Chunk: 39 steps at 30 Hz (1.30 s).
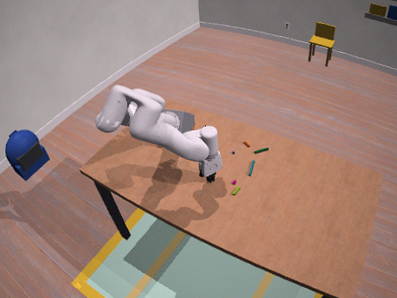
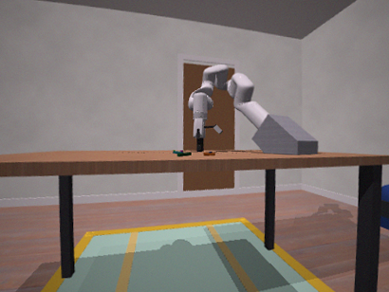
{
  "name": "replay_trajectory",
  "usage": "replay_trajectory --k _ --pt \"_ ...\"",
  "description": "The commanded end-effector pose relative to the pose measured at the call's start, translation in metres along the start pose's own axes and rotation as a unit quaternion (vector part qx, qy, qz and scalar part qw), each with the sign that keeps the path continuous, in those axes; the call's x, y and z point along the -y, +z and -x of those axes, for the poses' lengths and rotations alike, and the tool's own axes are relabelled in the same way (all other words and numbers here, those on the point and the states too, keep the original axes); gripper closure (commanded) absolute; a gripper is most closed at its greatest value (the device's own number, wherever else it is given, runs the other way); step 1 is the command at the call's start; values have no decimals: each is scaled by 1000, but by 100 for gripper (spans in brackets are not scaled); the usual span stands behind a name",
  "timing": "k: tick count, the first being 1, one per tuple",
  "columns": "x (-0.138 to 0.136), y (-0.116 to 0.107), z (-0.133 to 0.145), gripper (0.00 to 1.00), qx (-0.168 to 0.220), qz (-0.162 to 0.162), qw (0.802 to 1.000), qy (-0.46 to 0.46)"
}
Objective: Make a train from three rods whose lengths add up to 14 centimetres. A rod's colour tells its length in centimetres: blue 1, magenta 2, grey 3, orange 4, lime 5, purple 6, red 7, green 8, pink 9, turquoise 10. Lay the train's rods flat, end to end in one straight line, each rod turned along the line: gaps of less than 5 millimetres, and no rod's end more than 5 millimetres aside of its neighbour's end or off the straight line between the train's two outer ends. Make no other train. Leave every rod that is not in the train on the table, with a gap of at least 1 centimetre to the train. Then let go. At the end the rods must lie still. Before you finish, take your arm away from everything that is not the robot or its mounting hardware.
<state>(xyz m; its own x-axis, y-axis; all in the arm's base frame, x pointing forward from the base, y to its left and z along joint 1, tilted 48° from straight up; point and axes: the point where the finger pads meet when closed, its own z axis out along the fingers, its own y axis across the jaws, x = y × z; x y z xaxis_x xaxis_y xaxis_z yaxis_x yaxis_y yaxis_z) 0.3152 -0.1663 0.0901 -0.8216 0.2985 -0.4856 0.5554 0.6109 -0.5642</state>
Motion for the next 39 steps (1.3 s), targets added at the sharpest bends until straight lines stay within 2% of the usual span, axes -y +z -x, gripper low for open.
replay_trajectory --k 1,18,19,21,22,26,27,29,30,32,33,39 --pt "0 0 1 96 1 1 1000 0" --pt "0 0 1 96 1 1 1000 0" --pt "0 0 1 92 1 1 1000 0" --pt "0 0 1 92 1 1 1000 0" --pt "0 0 1 88 1 1 1000 0" --pt "0 0 1 88 1 1 1000 0" --pt "0 0 1 84 1 1 1000 0" --pt "0 0 1 84 1 1 1000 0" --pt "0 0 1 80 1 1 1000 0" --pt "0 0 1 80 1 1 1000 0" --pt "0 0 1 76 1 1 1000 0" --pt "0 0 1 76 1 1 1000 0"
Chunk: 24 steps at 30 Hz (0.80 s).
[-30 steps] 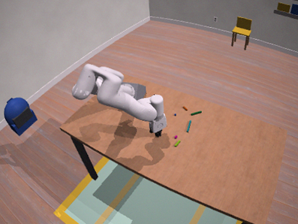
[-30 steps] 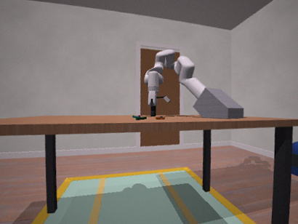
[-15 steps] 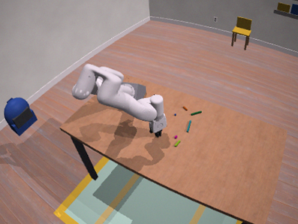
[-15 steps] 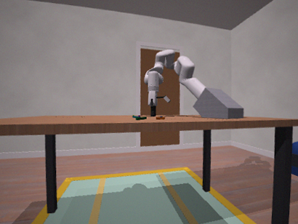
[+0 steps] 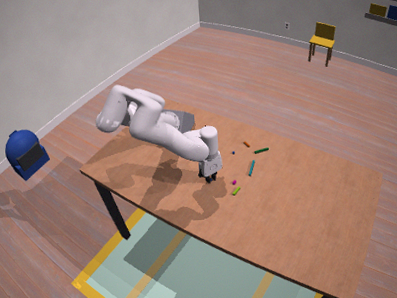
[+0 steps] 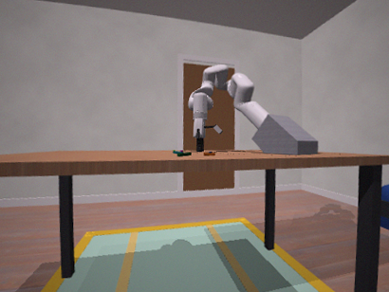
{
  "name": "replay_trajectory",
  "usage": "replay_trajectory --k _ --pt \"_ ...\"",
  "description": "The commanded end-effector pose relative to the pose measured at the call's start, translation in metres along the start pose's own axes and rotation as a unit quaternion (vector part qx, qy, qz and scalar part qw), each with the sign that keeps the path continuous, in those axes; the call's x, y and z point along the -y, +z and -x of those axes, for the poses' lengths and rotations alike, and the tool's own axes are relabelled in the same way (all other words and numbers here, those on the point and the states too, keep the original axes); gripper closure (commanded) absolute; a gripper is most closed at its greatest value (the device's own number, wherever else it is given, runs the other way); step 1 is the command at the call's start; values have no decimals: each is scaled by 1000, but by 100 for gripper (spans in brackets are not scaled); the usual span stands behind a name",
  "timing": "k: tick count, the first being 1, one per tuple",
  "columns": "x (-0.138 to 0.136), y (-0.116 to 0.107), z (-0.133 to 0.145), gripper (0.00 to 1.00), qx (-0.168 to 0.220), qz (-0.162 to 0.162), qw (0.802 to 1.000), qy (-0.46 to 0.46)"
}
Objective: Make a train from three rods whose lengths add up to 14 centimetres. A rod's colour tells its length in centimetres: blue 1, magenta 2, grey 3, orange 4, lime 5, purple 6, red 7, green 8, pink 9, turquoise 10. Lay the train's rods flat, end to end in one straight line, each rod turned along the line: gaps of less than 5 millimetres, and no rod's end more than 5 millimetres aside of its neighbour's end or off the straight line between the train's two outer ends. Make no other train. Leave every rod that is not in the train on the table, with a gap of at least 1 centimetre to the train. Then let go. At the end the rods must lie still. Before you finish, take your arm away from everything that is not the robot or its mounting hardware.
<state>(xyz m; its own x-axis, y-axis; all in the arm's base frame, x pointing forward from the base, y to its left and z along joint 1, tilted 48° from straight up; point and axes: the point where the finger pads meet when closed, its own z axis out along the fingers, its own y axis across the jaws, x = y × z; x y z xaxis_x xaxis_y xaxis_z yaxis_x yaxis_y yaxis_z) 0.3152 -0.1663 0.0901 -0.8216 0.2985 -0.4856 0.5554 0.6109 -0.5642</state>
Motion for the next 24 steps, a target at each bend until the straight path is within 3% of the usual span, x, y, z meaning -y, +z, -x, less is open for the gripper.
replay_trajectory --k 1,11,24 --pt "0 0 1 76 1 1 1000 0" --pt "0 -7 1 76 1 1 1000 0" --pt "0 -59 1 76 1 1 1000 0"
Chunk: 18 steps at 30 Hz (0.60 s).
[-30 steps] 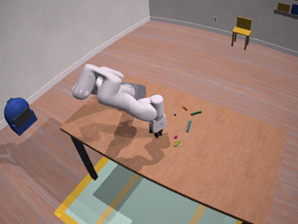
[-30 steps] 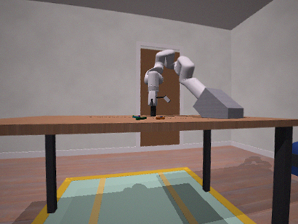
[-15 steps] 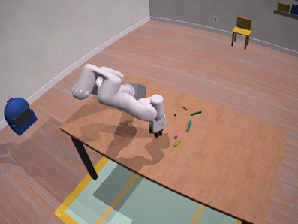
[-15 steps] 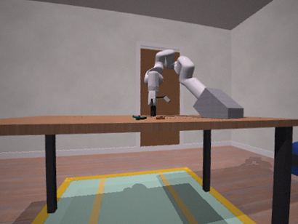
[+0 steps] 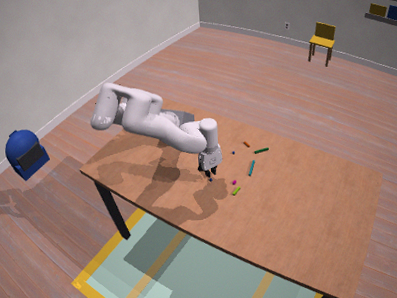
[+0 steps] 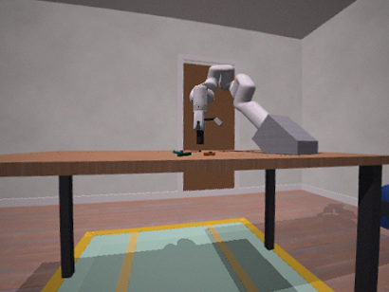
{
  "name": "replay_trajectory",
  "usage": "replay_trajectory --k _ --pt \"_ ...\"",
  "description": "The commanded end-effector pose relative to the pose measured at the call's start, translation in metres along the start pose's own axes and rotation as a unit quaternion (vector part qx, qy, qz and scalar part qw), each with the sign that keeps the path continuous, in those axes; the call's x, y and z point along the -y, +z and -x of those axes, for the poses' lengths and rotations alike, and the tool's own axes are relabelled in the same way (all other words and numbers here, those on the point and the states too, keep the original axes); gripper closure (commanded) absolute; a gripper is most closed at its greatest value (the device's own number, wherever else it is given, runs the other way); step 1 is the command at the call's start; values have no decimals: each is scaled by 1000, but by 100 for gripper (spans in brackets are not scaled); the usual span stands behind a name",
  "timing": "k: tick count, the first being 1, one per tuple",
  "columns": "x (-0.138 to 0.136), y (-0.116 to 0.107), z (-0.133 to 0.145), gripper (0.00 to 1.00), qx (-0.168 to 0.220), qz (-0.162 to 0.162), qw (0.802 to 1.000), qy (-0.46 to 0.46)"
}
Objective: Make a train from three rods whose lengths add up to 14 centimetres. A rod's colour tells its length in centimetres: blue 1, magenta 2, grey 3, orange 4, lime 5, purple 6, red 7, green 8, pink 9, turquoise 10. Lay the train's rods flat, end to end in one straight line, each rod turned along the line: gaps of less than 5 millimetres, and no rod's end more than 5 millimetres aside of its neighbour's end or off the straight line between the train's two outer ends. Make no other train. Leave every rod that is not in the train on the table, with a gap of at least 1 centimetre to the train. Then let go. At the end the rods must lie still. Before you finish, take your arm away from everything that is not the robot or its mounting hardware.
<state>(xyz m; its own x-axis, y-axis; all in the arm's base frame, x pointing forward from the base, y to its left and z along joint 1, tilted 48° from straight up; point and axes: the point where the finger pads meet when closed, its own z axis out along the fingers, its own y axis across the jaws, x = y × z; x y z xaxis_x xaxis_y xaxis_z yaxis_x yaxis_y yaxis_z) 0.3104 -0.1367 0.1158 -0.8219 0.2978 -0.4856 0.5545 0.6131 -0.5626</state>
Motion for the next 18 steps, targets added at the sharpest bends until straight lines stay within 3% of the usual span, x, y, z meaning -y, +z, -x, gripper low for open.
replay_trajectory --k 1,7,14,15,18 --pt "1 -25 1 76 1 -1 1000 1" --pt "1 -47 1 76 1 -1 1000 1" --pt "1 -51 1 76 1 -1 1000 1" --pt "1 -51 1 0 1 -1 1000 1" --pt "1 -51 1 0 1 -1 1000 1"
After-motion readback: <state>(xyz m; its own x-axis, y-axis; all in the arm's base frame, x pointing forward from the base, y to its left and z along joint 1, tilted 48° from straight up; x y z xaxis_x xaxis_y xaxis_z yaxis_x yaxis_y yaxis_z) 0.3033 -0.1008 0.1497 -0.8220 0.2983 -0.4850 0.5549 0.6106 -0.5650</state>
